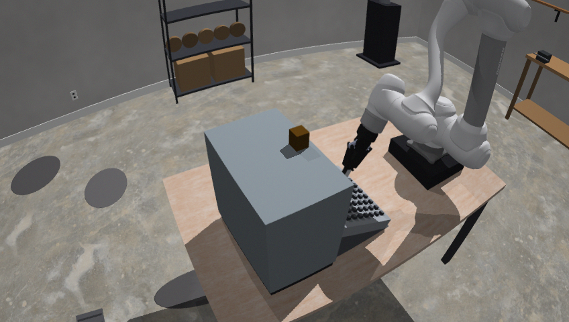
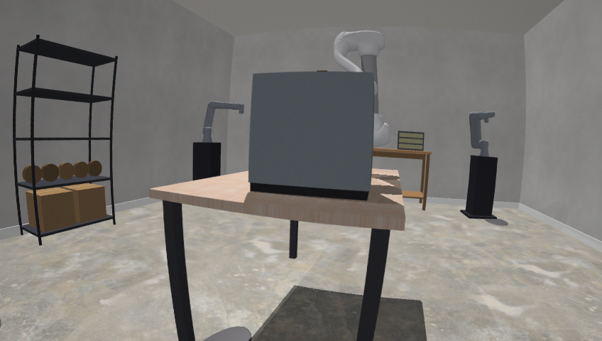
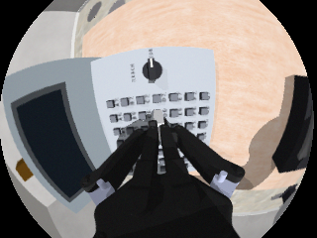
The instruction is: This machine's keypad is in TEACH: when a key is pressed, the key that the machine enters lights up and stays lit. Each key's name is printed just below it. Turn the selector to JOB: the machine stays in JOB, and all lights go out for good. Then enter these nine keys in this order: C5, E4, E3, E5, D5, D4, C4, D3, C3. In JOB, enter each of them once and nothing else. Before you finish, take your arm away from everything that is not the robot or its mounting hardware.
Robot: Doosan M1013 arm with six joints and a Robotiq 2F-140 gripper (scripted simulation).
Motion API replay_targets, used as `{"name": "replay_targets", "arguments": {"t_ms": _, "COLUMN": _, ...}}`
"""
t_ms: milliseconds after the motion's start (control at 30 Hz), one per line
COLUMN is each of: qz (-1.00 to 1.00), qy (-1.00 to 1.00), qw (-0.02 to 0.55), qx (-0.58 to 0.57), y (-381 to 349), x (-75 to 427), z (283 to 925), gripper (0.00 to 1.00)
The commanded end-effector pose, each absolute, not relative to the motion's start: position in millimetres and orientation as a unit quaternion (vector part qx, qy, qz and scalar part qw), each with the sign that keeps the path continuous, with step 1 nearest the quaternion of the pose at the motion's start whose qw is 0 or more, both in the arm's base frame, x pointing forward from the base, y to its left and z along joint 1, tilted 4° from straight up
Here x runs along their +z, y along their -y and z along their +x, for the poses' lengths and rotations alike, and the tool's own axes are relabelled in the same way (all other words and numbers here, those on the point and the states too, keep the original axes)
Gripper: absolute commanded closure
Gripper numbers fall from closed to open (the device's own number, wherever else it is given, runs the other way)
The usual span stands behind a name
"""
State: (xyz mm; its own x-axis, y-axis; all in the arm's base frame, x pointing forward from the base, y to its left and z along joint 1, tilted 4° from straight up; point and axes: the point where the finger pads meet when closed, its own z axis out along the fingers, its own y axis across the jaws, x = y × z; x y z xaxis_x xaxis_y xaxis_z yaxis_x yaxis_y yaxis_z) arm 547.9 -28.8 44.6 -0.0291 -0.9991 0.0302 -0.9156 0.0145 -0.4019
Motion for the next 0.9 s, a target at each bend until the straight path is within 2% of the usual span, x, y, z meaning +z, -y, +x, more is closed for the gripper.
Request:
{"name": "replay_targets", "arguments": {"t_ms": 0, "qz": -0.684, "qy": -0.7, "qw": 0.133, "qx": -0.158, "y": 28.7, "x": 44.6, "z": 547.9, "gripper": 1.0}}
{"name": "replay_targets", "arguments": {"t_ms": 867, "qz": -0.684, "qy": -0.7, "qw": 0.133, "qx": -0.158, "y": 29.0, "x": 37.7, "z": 551.0, "gripper": 1.0}}
